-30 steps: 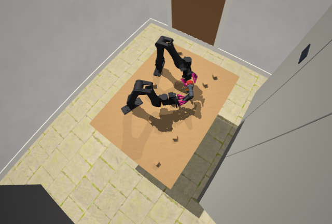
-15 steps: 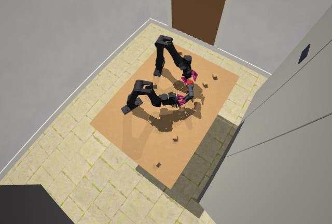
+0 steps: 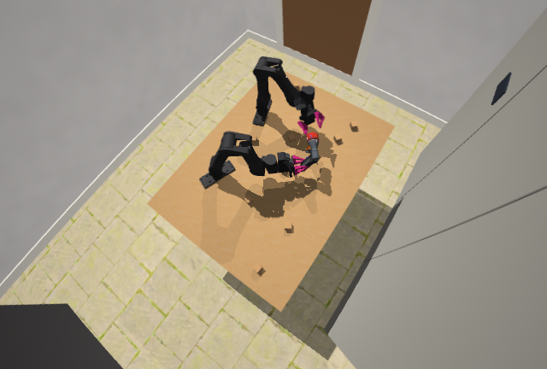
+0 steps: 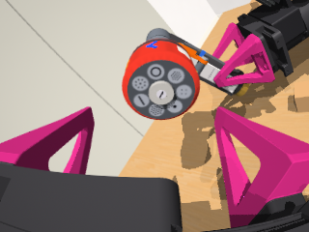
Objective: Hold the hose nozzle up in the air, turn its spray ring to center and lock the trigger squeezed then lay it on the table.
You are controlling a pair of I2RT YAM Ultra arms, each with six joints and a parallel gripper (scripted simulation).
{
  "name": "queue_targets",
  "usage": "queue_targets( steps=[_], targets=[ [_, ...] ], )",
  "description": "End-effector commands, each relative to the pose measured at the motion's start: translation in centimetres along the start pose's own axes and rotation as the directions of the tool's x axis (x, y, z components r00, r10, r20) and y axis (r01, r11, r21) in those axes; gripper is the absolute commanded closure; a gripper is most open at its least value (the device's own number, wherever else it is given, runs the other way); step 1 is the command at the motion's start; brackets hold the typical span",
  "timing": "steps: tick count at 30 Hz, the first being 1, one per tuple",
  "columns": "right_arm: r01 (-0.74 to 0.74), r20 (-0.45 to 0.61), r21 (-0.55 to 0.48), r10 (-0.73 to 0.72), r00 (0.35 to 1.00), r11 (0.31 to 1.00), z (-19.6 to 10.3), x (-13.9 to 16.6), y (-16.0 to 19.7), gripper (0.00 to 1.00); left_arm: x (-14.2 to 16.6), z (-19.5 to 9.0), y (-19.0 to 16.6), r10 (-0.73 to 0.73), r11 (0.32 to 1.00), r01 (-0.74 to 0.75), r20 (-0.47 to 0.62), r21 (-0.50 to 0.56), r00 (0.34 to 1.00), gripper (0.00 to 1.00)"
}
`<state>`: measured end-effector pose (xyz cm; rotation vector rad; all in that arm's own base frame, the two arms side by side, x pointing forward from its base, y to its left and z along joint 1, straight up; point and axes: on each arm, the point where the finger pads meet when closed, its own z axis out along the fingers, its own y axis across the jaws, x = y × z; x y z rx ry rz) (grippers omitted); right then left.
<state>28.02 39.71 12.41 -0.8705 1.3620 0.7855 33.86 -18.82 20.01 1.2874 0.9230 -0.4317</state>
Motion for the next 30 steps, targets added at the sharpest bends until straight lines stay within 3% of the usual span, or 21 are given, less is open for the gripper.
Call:
queue_targets(
  steps=[1, 9, 20, 22, 30],
  targets=[
    [0.009, 0.096, 0.012, -0.010, 0.995, 1.000, -0.3, -3.2, -0.4, 0.64, -1.3, -1.3, 0.0, 0.020, 1.000, -0.020, 0.023, 0.002, 1.000, 0.13],
    [0.009, 0.096, 0.012, -0.010, 0.995, 1.000, -0.3, -3.2, -0.4, 0.64, -1.5, -3.2, 0.8, 0.041, 0.999, -0.041, 0.027, -0.002, 0.999, 0.13],
    [0.009, 0.096, 0.012, -0.010, 0.995, 1.000, -0.3, -3.2, -0.4, 0.64, -1.1, -3.0, -0.7, -0.002, 1.000, 0.001, 0.026, 0.016, 1.000, 0.13],
    [0.009, 0.096, 0.012, -0.010, 0.995, 1.000, -0.3, -3.2, -0.4, 0.64, -1.7, -2.7, 0.8, 0.042, 0.999, -0.042, 0.036, 0.004, 0.998, 0.13],
    [0.009, 0.096, 0.012, -0.010, 0.995, 1.000, -0.3, -3.2, -0.4, 0.64, -0.5, -2.8, 0.1, -0.001, 1.000, 0.001, 0.020, 0.008, 1.000, 0.13]
  ],
)
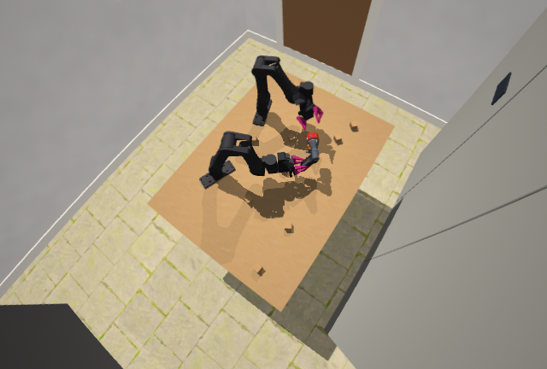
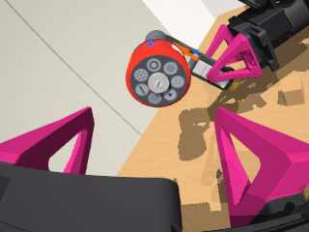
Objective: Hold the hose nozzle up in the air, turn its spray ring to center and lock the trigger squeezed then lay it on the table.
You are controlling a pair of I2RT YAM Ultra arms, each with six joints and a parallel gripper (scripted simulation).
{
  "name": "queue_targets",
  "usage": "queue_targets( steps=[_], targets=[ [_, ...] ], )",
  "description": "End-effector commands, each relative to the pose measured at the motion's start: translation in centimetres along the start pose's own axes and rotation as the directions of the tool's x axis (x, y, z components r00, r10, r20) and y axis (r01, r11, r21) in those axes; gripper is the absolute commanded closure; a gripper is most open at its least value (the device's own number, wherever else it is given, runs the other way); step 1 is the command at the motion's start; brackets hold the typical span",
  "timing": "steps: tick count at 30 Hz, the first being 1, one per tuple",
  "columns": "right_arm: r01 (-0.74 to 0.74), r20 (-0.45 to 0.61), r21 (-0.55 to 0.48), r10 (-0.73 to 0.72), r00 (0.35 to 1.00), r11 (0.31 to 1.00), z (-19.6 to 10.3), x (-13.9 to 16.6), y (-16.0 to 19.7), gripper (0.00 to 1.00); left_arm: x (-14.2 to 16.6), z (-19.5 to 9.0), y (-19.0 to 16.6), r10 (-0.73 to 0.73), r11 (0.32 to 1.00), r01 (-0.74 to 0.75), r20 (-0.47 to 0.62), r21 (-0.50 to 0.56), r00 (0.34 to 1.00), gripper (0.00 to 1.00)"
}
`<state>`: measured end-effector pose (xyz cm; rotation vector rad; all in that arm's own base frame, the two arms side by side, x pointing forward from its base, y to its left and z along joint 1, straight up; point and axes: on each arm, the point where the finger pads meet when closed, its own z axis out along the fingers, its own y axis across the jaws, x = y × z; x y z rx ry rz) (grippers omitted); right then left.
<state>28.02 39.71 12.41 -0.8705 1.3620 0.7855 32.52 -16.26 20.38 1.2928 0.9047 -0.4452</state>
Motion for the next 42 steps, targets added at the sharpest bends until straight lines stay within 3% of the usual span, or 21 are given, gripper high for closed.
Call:
queue_targets(
  steps=[1, 3, 7, 12, 31, 32, 42],
  targets=[
    [0.009, 0.096, 0.012, -0.010, 0.995, 1.000, -0.3, -3.2, -0.4, 0.64, 0.6, 0.1, -0.2, -0.028, 1.000, 0.028, -0.002, 0.003, 1.000, 0.13],
    [0.009, 0.096, 0.012, -0.010, 0.995, 1.000, -0.3, -3.2, -0.4, 0.64, -0.6, 0.0, 0.3, 0.010, 1.000, -0.010, 0.008, -0.004, 1.000, 0.13],
    [0.009, 0.096, 0.012, -0.010, 0.995, 1.000, -0.3, -3.2, -0.4, 0.64, 0.7, 0.1, -1.1, -0.056, 0.998, 0.056, -0.005, 0.014, 0.998, 0.13],
    [0.009, 0.096, 0.012, -0.010, 0.995, 1.000, -0.3, -3.2, -0.4, 0.64, -0.4, 0.2, 0.0, -0.002, 1.000, 0.002, 0.010, 0.005, 1.000, 0.13],
    [0.009, 0.096, 0.013, -0.010, 0.995, 1.000, -0.3, -3.2, -0.4, 0.64, 1.0, -0.3, -0.8, -0.049, 0.999, 0.049, -0.014, 0.000, 0.999, 0.13],
    [0.009, 0.096, 0.013, -0.010, 0.995, 1.000, -0.3, -3.2, -0.4, 0.64, 0.8, -0.1, -0.3, -0.036, 0.999, 0.036, -0.008, 0.002, 0.999, 0.63],
    [0.009, 0.096, 0.013, -0.010, 0.995, 1.000, -0.3, -3.2, -0.4, 0.64, -0.5, 0.1, 0.8, 0.011, 1.000, -0.011, 0.006, -0.005, 1.000, 0.63]
  ],
)
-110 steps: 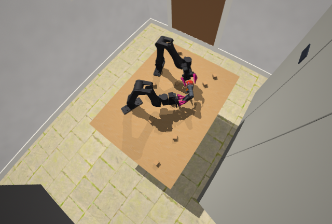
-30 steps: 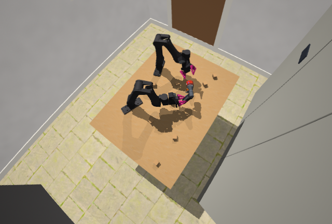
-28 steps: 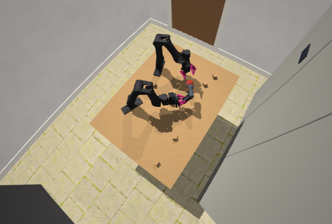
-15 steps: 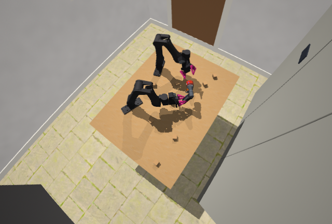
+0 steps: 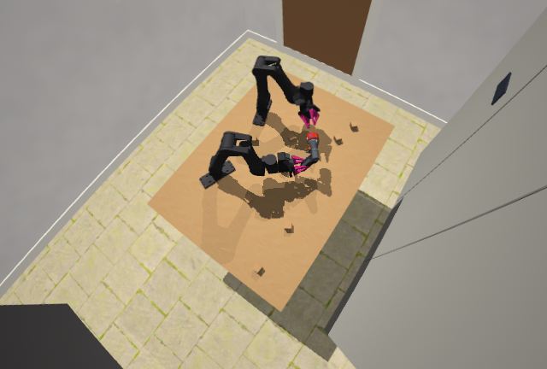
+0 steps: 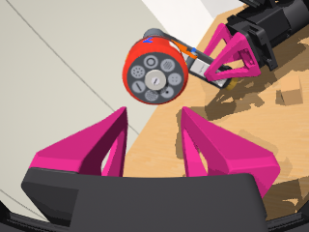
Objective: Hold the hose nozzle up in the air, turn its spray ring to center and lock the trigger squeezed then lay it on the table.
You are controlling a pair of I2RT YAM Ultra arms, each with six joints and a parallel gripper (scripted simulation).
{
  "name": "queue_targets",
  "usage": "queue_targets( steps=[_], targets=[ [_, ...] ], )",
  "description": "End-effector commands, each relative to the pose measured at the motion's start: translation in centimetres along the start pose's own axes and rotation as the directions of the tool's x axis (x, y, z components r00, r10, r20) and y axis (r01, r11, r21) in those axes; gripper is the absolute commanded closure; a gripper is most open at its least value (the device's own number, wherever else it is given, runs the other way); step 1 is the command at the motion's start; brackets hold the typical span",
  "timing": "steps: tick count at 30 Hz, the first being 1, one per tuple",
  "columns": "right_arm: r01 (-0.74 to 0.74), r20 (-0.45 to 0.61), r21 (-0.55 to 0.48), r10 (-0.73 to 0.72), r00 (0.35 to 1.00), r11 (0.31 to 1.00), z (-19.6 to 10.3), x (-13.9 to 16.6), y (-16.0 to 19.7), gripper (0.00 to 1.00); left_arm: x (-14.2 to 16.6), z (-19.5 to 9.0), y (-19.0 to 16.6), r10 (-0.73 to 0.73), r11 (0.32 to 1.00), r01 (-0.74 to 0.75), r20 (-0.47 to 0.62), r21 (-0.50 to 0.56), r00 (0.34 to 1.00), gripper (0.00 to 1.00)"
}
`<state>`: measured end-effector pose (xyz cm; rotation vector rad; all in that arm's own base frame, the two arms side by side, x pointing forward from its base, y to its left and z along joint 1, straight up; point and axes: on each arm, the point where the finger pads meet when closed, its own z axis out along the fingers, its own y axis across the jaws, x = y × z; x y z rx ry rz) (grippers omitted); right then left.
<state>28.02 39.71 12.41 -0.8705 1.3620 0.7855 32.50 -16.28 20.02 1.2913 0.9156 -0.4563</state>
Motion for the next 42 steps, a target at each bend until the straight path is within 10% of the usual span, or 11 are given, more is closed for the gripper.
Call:
queue_targets(
  steps=[1, 42],
  targets=[
    [0.009, 0.096, 0.013, -0.010, 0.995, 1.000, -0.3, -3.2, -0.4, 0.64, -0.8, 0.1, 1.1, 0.028, 1.000, -0.028, 0.008, -0.009, 1.000, 0.63],
    [0.009, 0.096, 0.013, -0.011, 0.995, 1.000, -0.3, -3.2, -0.4, 0.64, -6.0, 5.6, 10.7, -0.489, 0.872, 0.481, -0.145, -0.092, 0.860, 0.63]
  ],
)
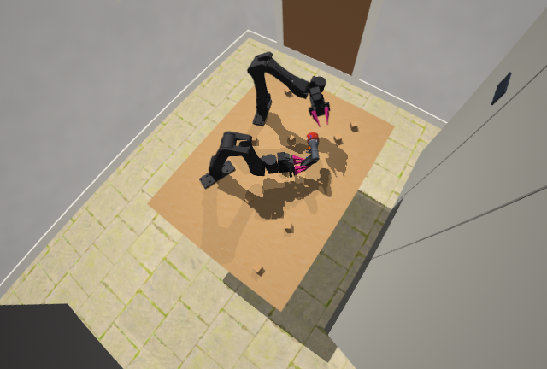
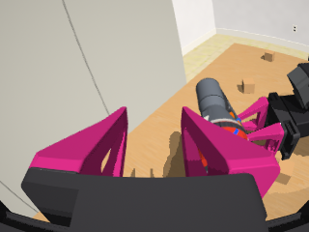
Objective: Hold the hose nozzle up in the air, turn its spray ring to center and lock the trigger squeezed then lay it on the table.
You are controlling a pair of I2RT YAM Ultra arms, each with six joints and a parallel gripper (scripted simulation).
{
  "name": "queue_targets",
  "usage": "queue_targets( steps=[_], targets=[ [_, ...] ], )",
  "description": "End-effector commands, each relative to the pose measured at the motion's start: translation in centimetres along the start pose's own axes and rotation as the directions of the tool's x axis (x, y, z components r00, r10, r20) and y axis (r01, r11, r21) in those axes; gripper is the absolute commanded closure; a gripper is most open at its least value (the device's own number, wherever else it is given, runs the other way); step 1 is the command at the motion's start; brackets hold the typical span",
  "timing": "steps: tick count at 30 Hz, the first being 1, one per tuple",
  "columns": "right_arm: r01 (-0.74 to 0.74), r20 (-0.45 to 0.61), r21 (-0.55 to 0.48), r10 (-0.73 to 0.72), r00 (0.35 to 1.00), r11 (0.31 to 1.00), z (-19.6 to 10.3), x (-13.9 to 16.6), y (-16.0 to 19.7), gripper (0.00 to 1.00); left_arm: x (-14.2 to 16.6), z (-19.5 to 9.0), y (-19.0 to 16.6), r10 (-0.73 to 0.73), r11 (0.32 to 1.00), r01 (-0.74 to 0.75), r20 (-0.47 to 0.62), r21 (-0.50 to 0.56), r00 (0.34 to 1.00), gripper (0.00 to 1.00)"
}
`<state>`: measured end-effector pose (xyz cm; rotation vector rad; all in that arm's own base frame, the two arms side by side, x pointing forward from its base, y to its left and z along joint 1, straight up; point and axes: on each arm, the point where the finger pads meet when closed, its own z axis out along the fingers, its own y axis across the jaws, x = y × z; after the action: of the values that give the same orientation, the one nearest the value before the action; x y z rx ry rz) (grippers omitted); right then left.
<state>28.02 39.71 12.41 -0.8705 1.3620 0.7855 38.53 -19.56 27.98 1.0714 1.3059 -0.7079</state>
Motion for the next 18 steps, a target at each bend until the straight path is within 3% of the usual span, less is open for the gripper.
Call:
queue_targets(
  steps=[1, 4, 5, 10, 13, 15, 17, 18],
  targets=[
    [0.009, 0.096, 0.013, -0.011, 0.995, 1.000, -0.3, -3.2, -0.4, 0.64, -3.9, 0.4, 0.8, -0.091, 0.996, 0.090, -0.067, -0.019, 0.994, 0.63],
    [0.009, 0.096, 0.013, -0.011, 0.995, 1.000, -0.3, -3.2, -0.4, 0.64, -2.0, 0.6, -0.4, -0.240, 0.971, 0.239, -0.146, -0.029, 0.960, 0.63],
    [0.009, 0.096, 0.013, -0.011, 0.995, 1.000, -0.3, -3.2, -0.4, 0.64, -3.1, 0.8, 0.0, -0.253, 0.967, 0.251, -0.149, -0.036, 0.956, 0.63],
    [0.009, 0.096, 0.013, -0.011, 0.995, 1.000, -0.3, -3.2, -0.4, 0.64, -2.1, 0.8, -1.9, -0.422, 0.906, 0.416, -0.247, -0.077, 0.872, 0.63],
    [0.009, 0.096, 0.013, -0.011, 0.995, 1.000, -0.3, -3.2, -0.4, 0.64, -2.5, 0.8, -2.1, -0.448, 0.893, 0.441, -0.262, -0.088, 0.855, 0.63],
    [0.009, 0.096, 0.013, -0.011, 0.995, 1.000, -0.3, -3.2, -0.4, 0.64, -0.3, 1.0, -3.1, -0.532, 0.843, 0.525, -0.326, -0.119, 0.781, 0.63],
    [0.009, 0.096, 0.013, -0.011, 0.995, 1.000, -0.3, -3.2, -0.4, 0.64, -2.2, 1.7, -2.1, -0.474, 0.879, 0.468, -0.291, -0.093, 0.831, 0.63],
    [0.009, 0.096, 0.013, -0.011, 0.995, 1.000, -0.3, -3.2, -0.4, 0.64, -0.9, 2.1, -2.3, -0.537, 0.841, 0.524, -0.318, -0.133, 0.782, 0.63]
  ],
)
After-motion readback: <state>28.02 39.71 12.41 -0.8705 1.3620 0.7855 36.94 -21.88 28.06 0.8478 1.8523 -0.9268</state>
